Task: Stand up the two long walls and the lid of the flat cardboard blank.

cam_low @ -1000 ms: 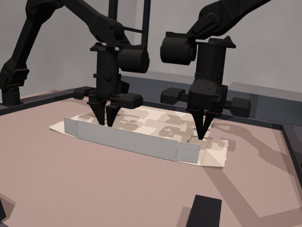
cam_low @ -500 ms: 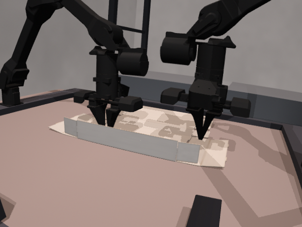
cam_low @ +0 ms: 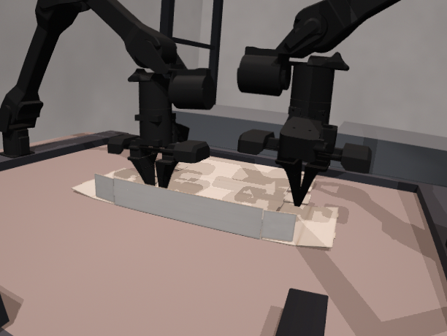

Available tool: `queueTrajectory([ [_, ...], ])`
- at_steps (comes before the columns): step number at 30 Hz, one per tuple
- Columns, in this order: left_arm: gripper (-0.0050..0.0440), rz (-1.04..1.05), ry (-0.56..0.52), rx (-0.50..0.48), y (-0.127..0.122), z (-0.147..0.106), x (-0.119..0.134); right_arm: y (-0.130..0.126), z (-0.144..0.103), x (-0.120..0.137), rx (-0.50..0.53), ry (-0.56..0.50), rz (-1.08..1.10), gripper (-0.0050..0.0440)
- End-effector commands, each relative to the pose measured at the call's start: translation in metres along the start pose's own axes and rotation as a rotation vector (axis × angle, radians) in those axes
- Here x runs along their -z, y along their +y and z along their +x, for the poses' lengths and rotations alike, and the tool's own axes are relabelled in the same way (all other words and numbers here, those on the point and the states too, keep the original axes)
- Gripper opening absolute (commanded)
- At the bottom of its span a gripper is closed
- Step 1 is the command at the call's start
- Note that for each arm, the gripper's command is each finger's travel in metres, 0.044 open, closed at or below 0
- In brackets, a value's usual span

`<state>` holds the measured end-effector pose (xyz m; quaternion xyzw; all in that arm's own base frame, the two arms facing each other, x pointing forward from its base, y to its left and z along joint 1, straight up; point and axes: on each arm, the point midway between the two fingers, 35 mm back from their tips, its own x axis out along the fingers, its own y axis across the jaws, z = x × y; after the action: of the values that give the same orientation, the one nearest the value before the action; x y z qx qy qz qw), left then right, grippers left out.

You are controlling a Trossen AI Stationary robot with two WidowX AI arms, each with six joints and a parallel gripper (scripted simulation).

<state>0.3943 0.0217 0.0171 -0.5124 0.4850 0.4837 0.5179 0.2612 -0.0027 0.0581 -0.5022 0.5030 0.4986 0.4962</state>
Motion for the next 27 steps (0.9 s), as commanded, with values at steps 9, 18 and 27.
queueTrajectory([
  [9,0.0098,0.000,0.002,-0.029,0.008,0.010,0.001,-0.004,-0.014,0.000,0.025,-0.004,-0.003,0.0000],
  [18,0.0098,-0.001,0.003,-0.029,0.001,-0.013,0.000,-0.004,-0.014,0.000,0.025,-0.004,-0.003,0.0099],
  [27,0.0098,-0.005,0.005,-0.030,-0.008,-0.080,0.000,-0.004,-0.014,0.000,0.025,-0.004,-0.003,0.0153],
])
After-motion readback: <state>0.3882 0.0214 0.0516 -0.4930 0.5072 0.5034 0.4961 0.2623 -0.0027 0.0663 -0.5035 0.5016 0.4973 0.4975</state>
